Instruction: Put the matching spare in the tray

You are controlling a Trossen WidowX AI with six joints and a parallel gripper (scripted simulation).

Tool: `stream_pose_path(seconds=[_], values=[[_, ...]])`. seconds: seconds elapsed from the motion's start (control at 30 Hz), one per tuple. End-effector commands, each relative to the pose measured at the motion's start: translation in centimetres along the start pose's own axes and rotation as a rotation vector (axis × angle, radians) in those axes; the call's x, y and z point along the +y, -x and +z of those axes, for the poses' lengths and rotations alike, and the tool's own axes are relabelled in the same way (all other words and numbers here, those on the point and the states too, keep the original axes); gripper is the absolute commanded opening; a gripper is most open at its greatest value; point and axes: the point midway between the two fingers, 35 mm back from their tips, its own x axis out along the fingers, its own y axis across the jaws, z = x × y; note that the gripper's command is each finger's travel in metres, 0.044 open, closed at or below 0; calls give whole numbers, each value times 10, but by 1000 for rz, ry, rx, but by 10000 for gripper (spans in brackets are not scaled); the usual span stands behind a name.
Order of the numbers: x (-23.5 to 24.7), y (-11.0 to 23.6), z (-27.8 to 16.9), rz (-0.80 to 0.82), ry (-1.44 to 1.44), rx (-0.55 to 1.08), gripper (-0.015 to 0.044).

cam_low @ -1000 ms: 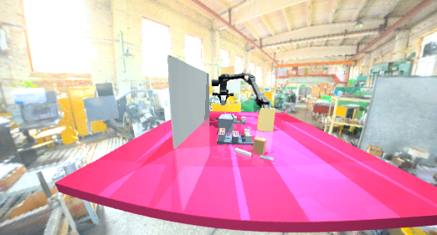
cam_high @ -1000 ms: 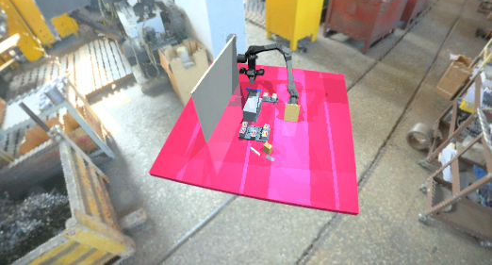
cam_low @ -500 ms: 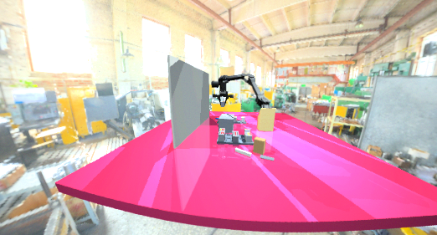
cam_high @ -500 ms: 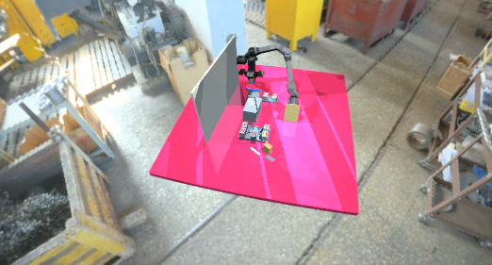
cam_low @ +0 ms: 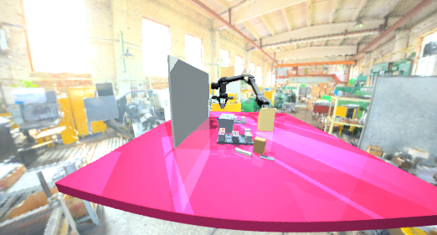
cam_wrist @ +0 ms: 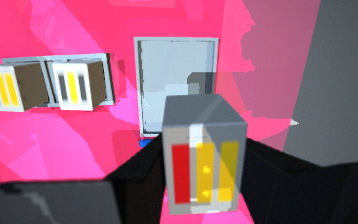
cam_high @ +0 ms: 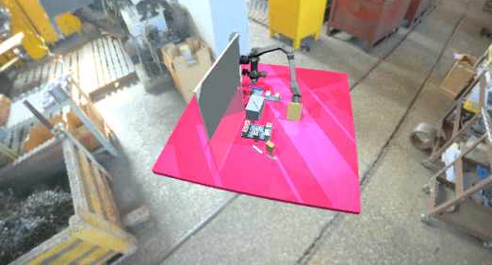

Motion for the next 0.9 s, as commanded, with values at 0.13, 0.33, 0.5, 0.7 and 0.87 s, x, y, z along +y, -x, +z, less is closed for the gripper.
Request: stream_pose_path(seconds=[0.13, 0.33, 0.5, 0.7, 0.87], values=[[1, -11, 2, 9, 11, -4, 0], [1, -16, 2, 8, 11, -5, 0], [0, -21, 2, 8, 11, -5, 0], [0, -27, 2, 8, 11, -5, 0], [0, -32, 2, 8, 11, -5, 0]])
